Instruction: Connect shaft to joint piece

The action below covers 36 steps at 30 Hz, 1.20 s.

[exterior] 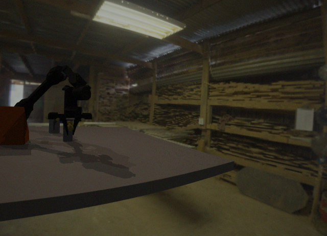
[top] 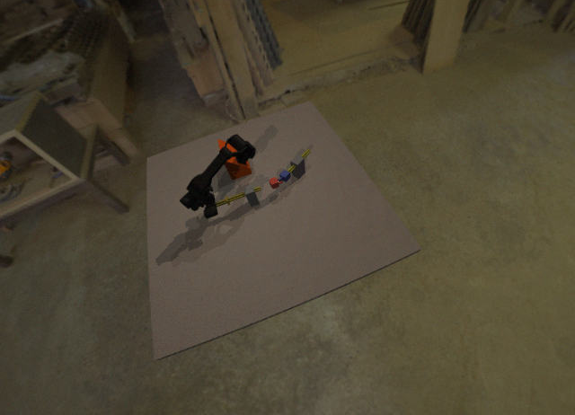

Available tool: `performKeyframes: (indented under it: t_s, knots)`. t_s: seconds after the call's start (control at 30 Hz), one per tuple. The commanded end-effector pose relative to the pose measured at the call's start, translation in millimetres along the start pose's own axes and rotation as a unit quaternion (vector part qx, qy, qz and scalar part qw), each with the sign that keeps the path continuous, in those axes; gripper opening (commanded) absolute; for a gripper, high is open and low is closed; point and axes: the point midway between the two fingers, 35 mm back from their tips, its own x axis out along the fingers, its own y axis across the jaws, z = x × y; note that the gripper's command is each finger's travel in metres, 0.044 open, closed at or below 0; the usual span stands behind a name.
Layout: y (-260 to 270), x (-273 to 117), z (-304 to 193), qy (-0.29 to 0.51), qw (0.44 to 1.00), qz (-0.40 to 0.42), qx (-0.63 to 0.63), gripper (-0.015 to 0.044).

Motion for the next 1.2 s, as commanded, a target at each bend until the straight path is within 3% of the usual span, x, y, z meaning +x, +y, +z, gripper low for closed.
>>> performKeyframes:
  t_s: [0.0,1.17]
  knots:
    - [0.6,0.6,-9.2,0.006,1.0,-0.006,-0.002,0.0]
    - [0.3,0.7,-60.1,0.008,1.0,-0.009,-0.002,0.0]
